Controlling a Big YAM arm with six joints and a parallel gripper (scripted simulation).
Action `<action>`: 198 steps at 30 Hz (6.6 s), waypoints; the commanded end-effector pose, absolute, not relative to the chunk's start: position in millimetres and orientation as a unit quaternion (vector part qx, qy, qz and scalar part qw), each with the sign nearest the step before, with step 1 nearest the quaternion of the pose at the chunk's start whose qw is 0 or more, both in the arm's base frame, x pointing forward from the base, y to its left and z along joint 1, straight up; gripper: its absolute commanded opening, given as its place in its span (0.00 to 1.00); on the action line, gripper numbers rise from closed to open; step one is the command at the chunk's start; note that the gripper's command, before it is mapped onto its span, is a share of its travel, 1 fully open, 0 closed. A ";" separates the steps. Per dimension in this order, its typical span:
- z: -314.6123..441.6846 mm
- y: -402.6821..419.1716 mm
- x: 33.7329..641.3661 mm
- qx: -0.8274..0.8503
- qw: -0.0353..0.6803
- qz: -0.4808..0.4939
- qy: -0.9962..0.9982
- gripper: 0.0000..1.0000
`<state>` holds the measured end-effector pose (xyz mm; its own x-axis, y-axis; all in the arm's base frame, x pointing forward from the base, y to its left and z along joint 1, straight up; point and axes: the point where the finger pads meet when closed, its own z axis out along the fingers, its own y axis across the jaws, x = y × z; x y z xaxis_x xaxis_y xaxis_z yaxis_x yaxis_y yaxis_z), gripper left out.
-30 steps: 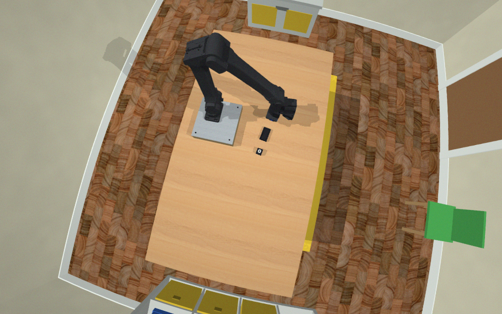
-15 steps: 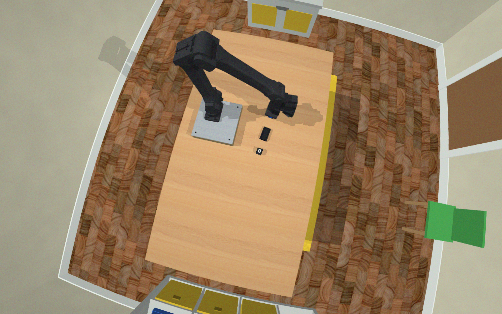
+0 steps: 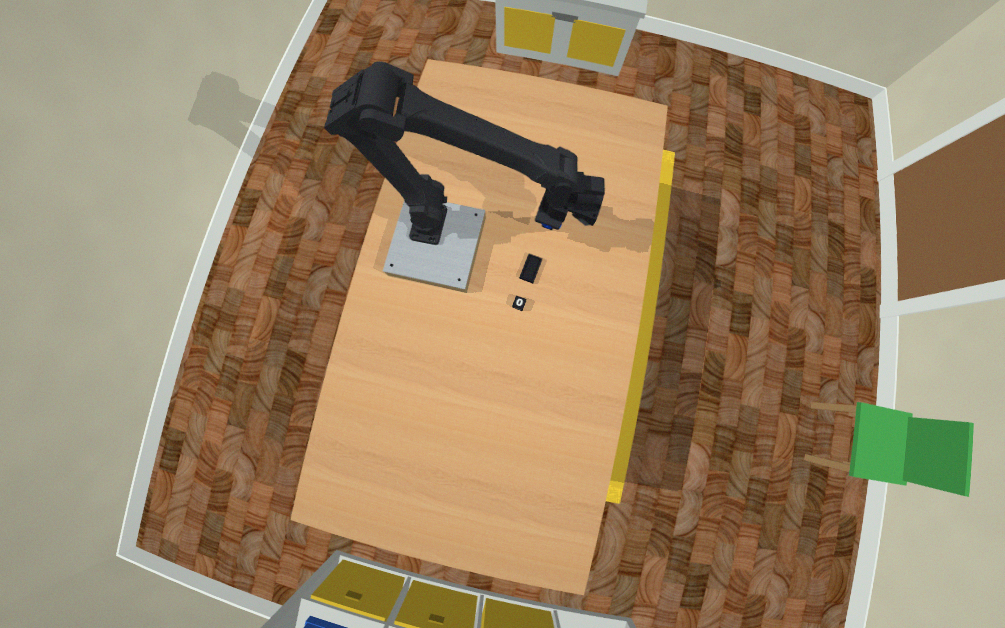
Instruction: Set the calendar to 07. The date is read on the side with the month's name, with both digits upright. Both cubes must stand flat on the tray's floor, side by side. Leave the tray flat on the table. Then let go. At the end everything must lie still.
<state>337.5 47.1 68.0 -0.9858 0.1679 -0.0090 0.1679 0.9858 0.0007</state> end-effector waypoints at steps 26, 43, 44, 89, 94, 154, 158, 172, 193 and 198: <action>93.7 -49.5 334.0 0.083 0.026 -0.002 0.996 0.28; 54.7 -44.5 321.5 0.079 0.010 -0.001 0.997 0.28; 51.5 -44.7 321.5 0.079 0.010 -0.001 0.997 0.28; 21.6 -47.6 326.4 0.082 0.019 -0.001 0.996 0.28; 21.6 -47.6 326.5 0.082 0.019 -0.001 0.996 0.28; 22.7 -44.0 325.8 0.077 0.021 -0.001 0.997 0.28; 22.6 -44.0 325.7 0.077 0.021 -0.001 0.997 0.28; 22.6 -44.0 325.7 0.077 0.021 -0.001 0.997 0.28; 23.2 -42.6 328.0 0.074 0.022 -0.001 0.997 0.28; 23.2 -42.6 328.1 0.074 0.022 -0.001 0.997 0.28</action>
